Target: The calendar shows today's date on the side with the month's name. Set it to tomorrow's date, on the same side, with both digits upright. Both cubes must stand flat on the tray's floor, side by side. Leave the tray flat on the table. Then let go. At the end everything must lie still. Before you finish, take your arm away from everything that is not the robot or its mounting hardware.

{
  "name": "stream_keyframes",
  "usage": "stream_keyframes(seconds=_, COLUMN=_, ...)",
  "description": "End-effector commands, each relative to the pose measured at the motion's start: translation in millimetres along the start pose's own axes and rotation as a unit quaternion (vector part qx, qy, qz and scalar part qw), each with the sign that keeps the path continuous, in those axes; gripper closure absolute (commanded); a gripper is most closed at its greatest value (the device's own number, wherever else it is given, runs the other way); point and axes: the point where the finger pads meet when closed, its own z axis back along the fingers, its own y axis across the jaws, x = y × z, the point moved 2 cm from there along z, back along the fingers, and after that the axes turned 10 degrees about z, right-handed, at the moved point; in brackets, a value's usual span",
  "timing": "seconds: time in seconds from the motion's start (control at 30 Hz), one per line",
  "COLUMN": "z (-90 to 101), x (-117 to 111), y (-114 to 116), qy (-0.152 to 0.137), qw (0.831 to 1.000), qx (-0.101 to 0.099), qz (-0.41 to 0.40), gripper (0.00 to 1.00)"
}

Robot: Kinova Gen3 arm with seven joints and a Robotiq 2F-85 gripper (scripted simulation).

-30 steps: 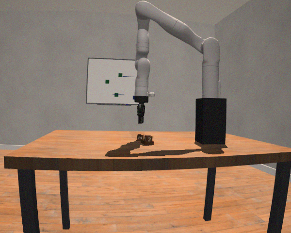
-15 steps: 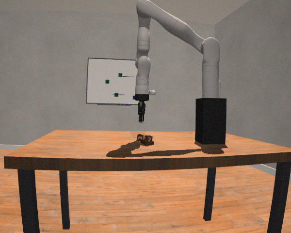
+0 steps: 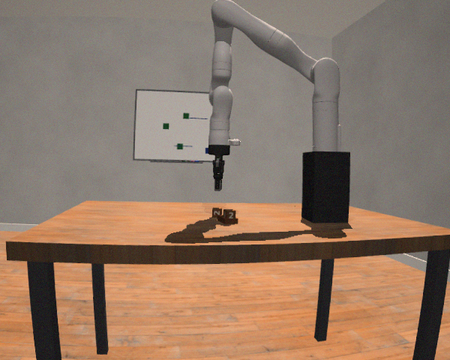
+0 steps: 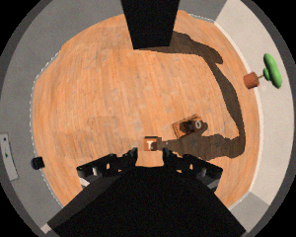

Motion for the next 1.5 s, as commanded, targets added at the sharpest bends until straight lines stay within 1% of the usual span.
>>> stream_keyframes(seconds=0.0, z=0.5, x=0.6, y=-0.1, qy=-0.001, qw=1.0, qx=0.0, qz=0.0, gripper=0.52)
stream_keyframes(seconds=0.9, z=-0.8, x=0.6, y=-0.1, qy=-0.001, qw=1.0, qx=0.0, qz=0.0, gripper=0.52)
stream_keyframes(seconds=1.47, z=-15.7, x=0.7, y=-0.1, qy=-0.001, qw=1.0, qx=0.0, qz=0.0, gripper=0.52)
